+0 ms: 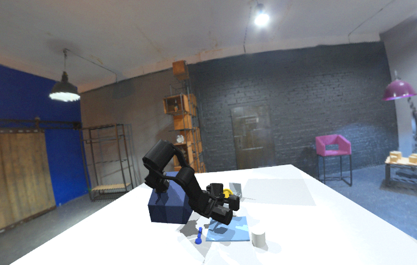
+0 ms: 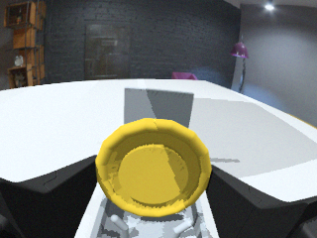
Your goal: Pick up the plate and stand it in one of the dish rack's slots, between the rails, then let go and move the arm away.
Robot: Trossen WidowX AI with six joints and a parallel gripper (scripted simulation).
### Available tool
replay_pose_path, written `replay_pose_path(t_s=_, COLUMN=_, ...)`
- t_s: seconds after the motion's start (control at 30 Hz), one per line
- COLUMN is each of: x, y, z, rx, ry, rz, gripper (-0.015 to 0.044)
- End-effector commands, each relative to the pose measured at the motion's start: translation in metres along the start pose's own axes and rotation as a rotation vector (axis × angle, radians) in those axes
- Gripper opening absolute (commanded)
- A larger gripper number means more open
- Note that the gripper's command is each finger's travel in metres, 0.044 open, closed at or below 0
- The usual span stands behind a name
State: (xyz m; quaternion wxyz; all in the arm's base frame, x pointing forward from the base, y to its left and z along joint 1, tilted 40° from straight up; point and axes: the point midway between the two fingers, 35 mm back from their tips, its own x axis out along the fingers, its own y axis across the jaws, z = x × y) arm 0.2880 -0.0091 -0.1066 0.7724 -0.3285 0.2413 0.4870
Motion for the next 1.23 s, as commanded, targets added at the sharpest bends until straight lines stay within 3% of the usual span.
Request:
replay_pose_path(t_s=0.0, x=0.000, y=0.000, z=0.000, rx=0.000, ry=0.000, rz=0.000, gripper=0.0394)
replay_pose_path(t_s=0.27, x=-0.001, y=-0.002, z=0.008, rx=-0.002, ry=0.002, rz=0.001, gripper=0.0400)
replay_pose_path(t_s=0.6, x=-0.016, y=-0.011, z=0.114, rx=-0.011, ry=-0.013, rz=-0.010, gripper=0.0400)
replay_pose_path(t_s=0.77, x=-0.015, y=-0.010, z=0.116, rx=0.031, ry=0.011, rz=0.004, gripper=0.0400)
replay_pose_path(t_s=1.2, x=-0.010, y=0.003, z=0.114, rx=0.377, ry=0.274, rz=0.089, gripper=0.0400)
